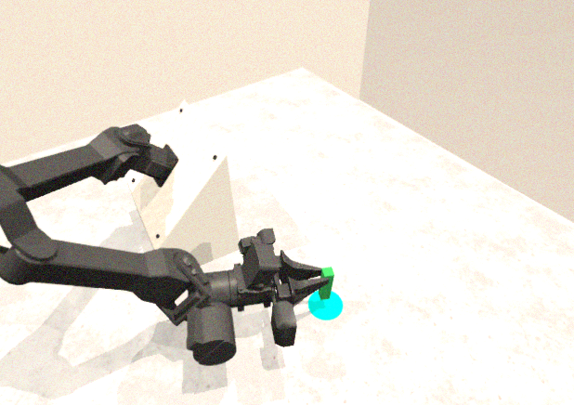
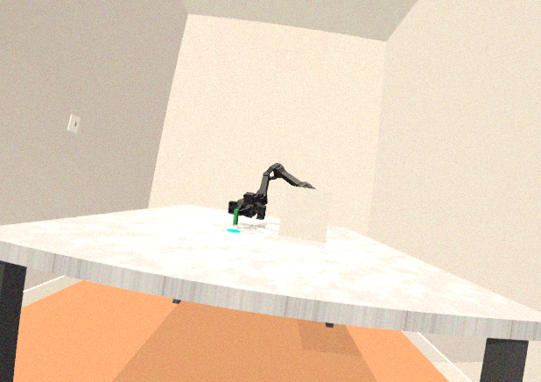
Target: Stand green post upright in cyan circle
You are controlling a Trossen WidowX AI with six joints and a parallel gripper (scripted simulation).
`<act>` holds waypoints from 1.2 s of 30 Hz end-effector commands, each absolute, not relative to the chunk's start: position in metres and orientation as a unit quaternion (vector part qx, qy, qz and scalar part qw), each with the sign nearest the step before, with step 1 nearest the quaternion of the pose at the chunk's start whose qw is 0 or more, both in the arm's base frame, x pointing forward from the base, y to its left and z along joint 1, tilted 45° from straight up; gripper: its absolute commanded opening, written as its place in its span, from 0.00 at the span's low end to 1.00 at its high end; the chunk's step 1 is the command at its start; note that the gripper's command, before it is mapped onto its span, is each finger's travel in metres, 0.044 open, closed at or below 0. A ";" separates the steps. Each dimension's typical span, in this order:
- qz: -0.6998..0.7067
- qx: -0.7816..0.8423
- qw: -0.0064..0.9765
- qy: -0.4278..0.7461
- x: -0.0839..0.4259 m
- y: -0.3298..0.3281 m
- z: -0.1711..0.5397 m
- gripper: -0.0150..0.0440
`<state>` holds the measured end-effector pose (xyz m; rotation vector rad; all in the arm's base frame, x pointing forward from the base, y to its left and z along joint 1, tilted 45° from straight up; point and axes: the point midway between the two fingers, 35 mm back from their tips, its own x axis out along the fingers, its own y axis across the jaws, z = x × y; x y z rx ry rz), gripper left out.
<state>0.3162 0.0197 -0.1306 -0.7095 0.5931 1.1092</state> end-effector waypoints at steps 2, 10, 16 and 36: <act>0.510 -0.326 0.750 0.266 0.316 0.014 -0.138 0.29; 0.508 -0.325 0.750 0.272 0.317 0.004 -0.150 0.29; 0.508 -0.325 0.750 0.272 0.317 0.004 -0.150 0.29; 0.508 -0.326 0.750 0.271 0.320 0.017 -0.136 0.93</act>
